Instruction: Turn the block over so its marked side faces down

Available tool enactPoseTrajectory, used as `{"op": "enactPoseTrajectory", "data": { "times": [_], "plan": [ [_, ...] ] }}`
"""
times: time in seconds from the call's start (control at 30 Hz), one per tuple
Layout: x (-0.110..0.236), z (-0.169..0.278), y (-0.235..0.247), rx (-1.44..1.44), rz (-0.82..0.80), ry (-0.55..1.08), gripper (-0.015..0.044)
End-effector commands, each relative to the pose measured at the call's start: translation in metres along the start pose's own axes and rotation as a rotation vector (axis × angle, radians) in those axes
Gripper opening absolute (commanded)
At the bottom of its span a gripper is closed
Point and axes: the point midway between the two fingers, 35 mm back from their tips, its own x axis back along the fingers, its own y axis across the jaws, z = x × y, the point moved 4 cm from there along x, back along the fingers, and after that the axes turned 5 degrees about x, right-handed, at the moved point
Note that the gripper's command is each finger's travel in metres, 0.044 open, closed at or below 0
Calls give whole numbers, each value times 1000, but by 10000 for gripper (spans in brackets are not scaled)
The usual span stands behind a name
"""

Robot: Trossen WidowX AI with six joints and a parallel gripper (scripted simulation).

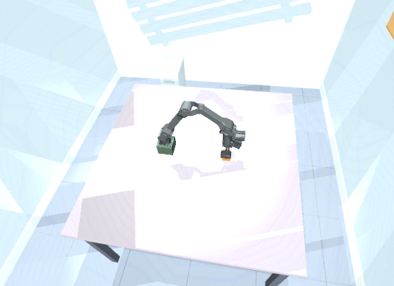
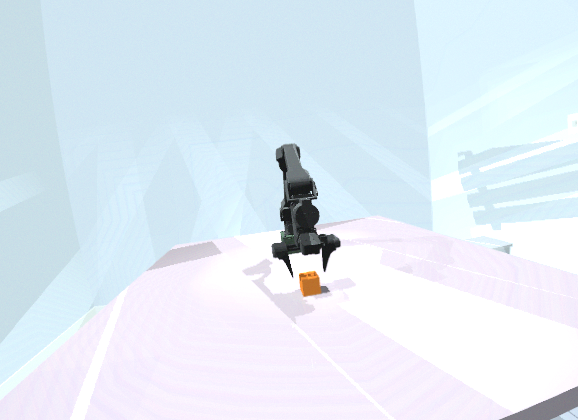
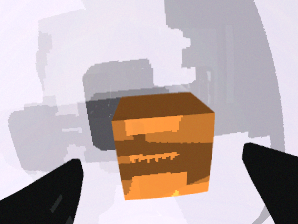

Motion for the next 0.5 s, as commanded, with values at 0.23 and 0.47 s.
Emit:
{"op": "enactPoseTrajectory", "data": {
  "times": [0.23, 0.47],
  "plan": [
    [-18, 2, 0, 5, 4, 6, 440],
    [-22, 2, 0, 5, 4, 6, 361]
  ]
}}
